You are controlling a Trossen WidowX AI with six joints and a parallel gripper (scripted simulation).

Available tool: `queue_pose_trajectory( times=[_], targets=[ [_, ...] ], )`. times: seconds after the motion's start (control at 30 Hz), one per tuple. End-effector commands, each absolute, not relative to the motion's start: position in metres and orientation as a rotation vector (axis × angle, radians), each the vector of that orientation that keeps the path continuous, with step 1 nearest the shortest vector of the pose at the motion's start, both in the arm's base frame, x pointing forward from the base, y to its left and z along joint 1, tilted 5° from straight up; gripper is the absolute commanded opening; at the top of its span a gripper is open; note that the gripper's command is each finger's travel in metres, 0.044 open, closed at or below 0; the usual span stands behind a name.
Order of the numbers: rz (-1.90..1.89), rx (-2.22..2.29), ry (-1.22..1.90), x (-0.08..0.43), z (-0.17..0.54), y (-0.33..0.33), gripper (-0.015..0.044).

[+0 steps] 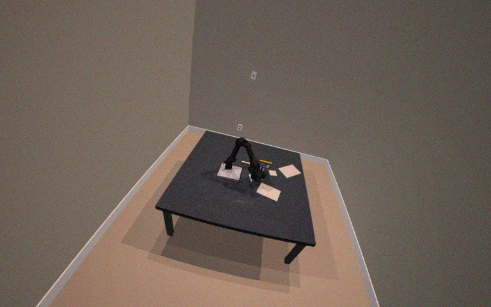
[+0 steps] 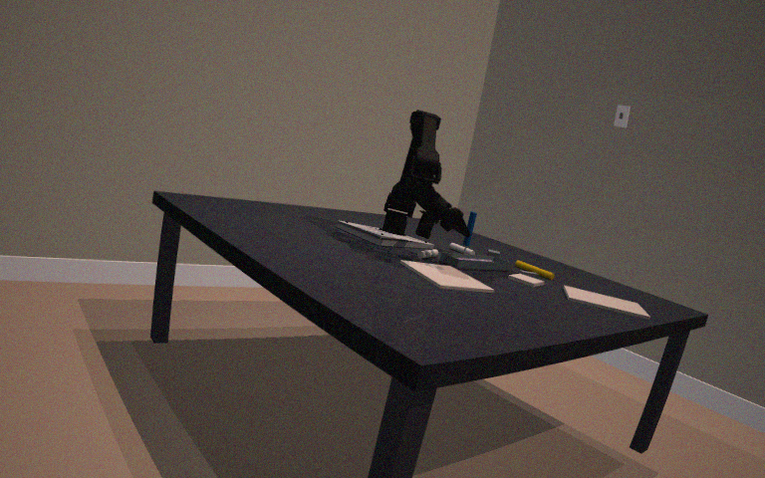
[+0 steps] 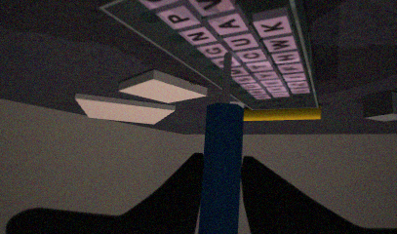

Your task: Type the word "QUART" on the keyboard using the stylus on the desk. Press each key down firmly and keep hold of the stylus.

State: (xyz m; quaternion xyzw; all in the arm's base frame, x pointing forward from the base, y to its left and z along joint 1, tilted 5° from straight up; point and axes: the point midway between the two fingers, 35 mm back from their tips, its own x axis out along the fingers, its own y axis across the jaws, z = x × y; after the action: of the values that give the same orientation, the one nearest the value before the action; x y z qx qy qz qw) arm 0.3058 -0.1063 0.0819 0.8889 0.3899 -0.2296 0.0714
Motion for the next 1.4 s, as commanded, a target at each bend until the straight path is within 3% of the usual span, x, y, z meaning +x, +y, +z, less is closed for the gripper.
queue_pose_trajectory(
  times=[0.0,1.37],
  targets=[
    [-0.685,2.669,1.169,0.307,0.082,-0.107,0.0081],
    [-0.685,2.669,1.169,0.307,0.063,-0.106,0.0081]
  ],
)
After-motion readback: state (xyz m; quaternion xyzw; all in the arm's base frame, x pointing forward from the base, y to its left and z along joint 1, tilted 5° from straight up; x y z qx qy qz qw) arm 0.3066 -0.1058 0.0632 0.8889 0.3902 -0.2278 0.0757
